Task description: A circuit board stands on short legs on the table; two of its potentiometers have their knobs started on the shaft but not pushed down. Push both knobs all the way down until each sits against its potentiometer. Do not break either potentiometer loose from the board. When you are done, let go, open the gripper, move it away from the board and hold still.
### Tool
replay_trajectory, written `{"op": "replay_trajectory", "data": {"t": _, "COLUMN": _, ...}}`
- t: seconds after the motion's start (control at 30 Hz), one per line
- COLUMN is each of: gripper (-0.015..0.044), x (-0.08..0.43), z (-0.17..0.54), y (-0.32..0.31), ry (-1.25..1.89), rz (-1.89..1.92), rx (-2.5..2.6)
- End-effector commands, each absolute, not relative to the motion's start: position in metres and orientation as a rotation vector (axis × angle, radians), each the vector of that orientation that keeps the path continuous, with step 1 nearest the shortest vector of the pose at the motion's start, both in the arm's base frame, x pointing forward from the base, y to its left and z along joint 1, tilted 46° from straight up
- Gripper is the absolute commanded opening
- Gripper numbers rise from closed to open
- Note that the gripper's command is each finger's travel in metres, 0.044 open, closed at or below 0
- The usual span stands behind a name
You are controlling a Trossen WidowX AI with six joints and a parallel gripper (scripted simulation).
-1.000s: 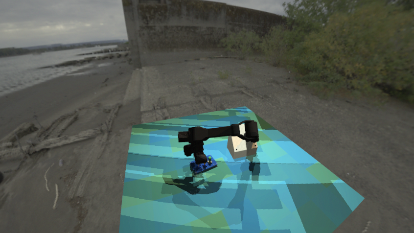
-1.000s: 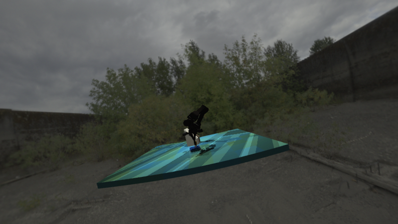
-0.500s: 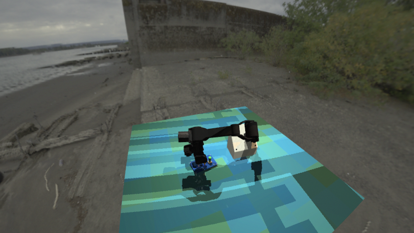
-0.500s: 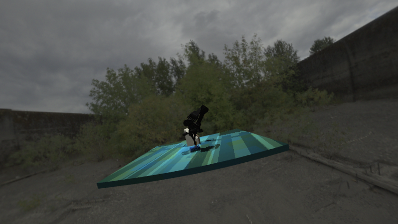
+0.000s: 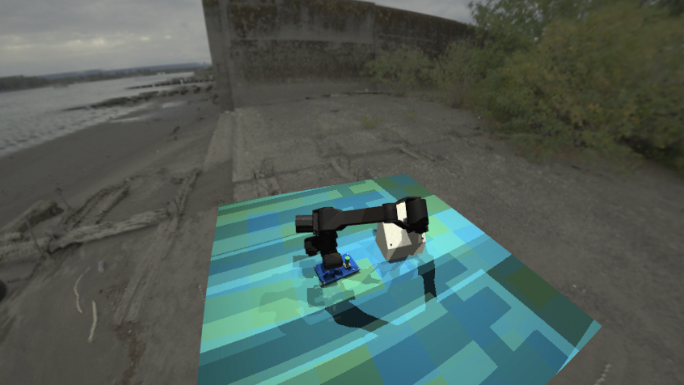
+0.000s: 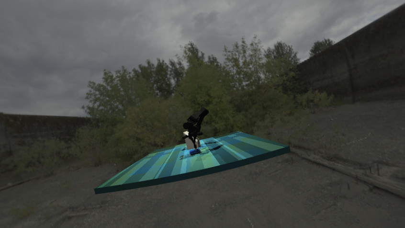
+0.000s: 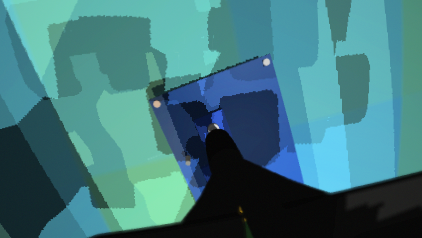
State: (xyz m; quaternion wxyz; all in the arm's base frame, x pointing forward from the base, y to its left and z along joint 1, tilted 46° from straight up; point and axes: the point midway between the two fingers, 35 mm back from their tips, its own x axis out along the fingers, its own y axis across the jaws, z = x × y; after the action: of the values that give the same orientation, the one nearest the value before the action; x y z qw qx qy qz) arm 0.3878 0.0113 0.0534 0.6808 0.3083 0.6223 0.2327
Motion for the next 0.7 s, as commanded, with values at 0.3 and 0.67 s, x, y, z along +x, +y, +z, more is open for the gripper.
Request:
{"op": "replay_trajectory", "data": {"t": 0.3, "gripper": 0.0, "x": 0.3898, "z": 0.0464, "y": 0.0209, "ry": 1.396, "rz": 0.53, "rx": 0.689}}
{"op": "replay_trajectory", "data": {"t": 0.67, "gripper": 0.0, "x": 0.3902, "z": 0.0442, "y": 0.0232, "ry": 1.396, "rz": 0.53, "rx": 0.689}}
